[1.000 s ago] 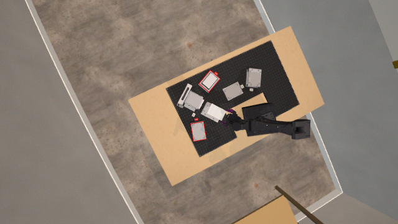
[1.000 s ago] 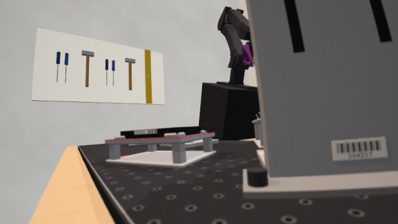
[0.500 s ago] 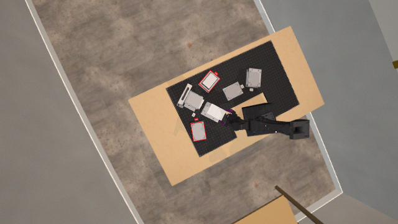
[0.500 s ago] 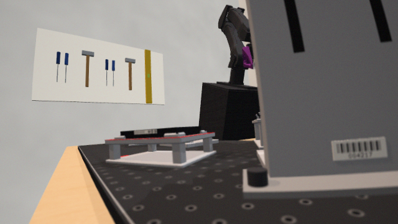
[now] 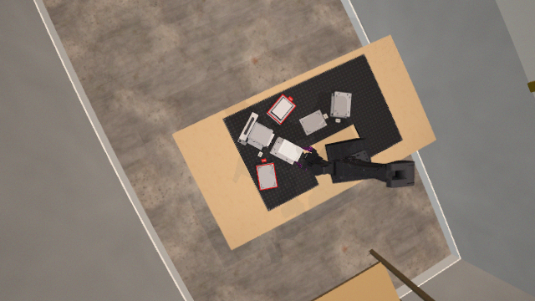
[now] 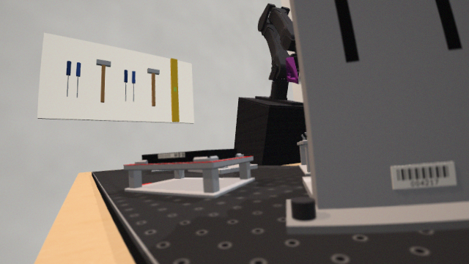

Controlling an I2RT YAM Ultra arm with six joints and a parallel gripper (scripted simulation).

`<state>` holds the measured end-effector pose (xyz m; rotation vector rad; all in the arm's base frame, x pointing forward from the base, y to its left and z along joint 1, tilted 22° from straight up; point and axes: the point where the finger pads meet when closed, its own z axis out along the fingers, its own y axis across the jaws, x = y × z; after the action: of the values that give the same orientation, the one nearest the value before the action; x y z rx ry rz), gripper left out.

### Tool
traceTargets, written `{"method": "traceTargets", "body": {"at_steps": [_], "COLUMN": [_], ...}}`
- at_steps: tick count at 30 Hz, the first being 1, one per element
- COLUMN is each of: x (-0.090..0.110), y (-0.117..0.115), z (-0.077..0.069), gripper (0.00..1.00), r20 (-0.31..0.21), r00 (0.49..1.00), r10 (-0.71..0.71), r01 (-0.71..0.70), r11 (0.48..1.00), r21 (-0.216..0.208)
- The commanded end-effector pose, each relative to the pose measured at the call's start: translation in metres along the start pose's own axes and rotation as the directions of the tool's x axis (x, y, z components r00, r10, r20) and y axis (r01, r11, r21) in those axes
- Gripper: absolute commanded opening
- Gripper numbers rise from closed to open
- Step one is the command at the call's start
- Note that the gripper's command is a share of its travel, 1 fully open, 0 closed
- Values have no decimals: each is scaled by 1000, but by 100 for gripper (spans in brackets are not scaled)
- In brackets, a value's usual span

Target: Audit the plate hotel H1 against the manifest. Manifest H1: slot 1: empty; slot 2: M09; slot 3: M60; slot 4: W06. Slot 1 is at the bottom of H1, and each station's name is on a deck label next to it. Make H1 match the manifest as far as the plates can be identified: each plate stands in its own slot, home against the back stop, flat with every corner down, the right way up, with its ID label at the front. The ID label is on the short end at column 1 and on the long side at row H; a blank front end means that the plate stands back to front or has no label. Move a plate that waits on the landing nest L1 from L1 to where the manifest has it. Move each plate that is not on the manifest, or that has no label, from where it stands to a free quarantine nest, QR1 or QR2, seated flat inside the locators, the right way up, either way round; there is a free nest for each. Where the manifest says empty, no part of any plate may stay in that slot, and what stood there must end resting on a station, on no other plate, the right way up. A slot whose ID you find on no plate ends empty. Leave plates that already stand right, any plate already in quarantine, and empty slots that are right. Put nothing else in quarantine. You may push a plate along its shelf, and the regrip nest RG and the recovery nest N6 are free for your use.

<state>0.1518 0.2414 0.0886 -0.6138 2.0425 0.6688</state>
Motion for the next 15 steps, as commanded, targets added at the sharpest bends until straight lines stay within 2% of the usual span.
{"method": "traceTargets", "body": {"at_steps": [1,15], "x": [-8,-4], "y": [2,2], "z": [0,5], "gripper": [86,86], "r20": [32,32], "r00": [999,999], "r10": [11,11], "r01": [-10,-10], "r11": [1000,1000], "r21": [-4,-4]}}
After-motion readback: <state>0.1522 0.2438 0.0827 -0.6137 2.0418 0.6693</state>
